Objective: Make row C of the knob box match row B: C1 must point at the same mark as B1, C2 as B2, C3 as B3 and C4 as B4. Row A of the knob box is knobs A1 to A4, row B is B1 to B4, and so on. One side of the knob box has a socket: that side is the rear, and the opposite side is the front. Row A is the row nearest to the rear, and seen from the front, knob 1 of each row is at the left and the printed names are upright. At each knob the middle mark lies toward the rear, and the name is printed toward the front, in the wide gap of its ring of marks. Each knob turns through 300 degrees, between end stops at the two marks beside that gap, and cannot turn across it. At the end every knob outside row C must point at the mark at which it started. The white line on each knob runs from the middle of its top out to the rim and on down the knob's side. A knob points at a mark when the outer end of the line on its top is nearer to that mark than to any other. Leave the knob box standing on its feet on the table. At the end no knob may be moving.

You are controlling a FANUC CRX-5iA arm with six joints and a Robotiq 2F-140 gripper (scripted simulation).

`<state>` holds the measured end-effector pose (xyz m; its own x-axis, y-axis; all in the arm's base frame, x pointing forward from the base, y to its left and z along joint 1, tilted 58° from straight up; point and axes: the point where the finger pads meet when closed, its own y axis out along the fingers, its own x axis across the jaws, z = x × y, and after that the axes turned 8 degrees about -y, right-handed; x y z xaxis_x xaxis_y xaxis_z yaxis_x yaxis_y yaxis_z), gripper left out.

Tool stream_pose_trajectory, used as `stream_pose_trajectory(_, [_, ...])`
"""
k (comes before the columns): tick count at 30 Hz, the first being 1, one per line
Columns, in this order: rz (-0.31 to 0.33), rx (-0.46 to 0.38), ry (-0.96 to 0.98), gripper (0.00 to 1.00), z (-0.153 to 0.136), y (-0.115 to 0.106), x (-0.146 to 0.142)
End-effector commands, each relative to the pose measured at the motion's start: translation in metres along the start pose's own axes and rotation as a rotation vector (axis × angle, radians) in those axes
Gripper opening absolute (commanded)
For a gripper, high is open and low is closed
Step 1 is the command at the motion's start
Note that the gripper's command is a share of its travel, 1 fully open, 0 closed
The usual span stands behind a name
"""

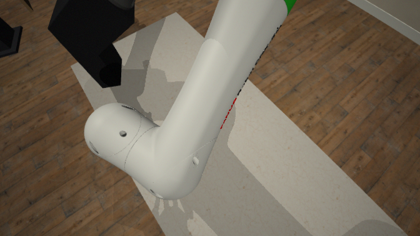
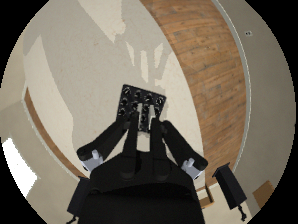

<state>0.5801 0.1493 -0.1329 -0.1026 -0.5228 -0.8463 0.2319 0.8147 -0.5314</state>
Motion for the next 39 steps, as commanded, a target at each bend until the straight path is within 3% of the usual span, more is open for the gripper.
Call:
stream_pose_trajectory(1, [0.0,0.0,0.0,0.12,0.0002,-0.0002,0.0002])
stream_pose_trajectory(14, [0.0,0.0,0.0,0.12,0.0002,-0.0002,0.0002])
stream_pose_trajectory(15, [0.0,0.0,0.0,0.05,0.0002,-0.0002,0.0002])
stream_pose_trajectory(39, [0.0,0.0,0.0,0.05,0.0002,-0.0002,0.0002])
